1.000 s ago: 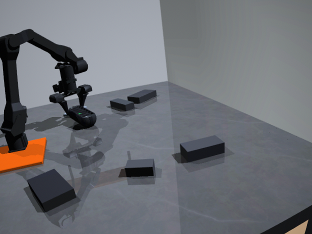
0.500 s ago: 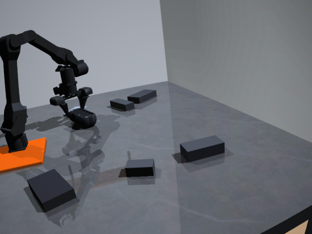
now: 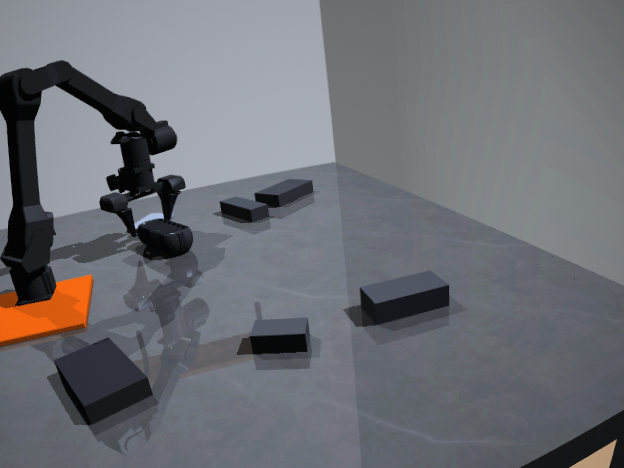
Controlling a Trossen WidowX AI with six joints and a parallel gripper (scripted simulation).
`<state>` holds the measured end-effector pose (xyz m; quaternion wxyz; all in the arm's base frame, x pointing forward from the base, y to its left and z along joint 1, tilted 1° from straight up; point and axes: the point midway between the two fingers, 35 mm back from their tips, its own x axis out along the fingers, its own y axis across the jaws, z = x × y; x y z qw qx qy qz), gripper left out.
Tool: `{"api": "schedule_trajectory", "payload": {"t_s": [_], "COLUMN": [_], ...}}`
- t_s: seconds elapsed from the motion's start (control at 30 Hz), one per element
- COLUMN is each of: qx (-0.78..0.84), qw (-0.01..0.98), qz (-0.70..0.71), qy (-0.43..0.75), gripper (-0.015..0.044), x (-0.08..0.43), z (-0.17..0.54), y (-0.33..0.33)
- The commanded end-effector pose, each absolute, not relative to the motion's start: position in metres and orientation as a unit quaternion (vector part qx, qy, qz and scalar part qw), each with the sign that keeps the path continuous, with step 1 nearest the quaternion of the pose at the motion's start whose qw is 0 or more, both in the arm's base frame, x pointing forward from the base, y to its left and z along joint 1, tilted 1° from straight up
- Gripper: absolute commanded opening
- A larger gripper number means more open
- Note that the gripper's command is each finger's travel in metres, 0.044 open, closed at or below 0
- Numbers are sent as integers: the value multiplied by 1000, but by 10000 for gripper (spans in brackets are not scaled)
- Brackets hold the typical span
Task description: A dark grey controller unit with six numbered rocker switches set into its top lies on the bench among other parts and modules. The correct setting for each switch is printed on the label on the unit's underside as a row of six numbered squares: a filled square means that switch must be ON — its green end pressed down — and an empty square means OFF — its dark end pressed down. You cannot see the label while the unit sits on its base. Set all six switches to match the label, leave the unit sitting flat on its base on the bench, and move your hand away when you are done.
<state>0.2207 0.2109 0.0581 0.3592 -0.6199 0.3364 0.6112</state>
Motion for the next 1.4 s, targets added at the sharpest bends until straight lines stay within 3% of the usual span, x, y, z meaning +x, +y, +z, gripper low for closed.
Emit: {"api": "schedule_trajectory", "payload": {"t_s": [0.0, 0.2, 0.43, 1.07, 1.37], "qx": [-620, -620, -622, -622, -620], "qw": [359, 359, 358, 358, 358], "qz": [611, 611, 609, 609, 610], "qy": [336, 337, 337, 337, 340], "gripper": [440, 440, 440, 440, 440], "x": [221, 222, 251, 251, 248], "z": [58, 59, 98, 100, 147], "y": [211, 209, 158, 159, 158]}}
